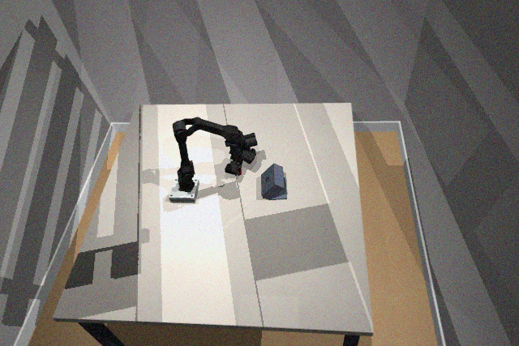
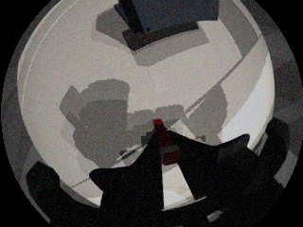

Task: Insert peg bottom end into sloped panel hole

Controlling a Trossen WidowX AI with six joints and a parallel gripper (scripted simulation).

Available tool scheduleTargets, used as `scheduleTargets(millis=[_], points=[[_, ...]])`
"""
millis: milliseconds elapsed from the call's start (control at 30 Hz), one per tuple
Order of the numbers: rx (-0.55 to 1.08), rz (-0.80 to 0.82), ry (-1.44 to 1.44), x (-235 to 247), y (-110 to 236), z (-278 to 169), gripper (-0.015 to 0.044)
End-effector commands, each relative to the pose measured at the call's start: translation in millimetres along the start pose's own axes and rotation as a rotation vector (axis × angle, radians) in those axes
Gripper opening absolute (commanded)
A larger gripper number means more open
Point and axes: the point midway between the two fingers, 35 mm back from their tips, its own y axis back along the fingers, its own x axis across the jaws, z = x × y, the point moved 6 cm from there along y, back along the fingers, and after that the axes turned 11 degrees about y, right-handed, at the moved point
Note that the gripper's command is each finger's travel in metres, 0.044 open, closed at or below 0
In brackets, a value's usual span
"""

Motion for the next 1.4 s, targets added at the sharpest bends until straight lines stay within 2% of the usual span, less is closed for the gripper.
scheduleTargets(millis=[0, 500, 1367], points=[[-0.014, 0.005, 0.001, 1.2, 17.7, 2.6, 0.0000], [-0.011, 0.000, -0.002, 2.4, 72.2, 0.5, 0.0000], [-0.138, 0.068, 0.049, -16.4, 73.8, 3.6, 0.0000]])
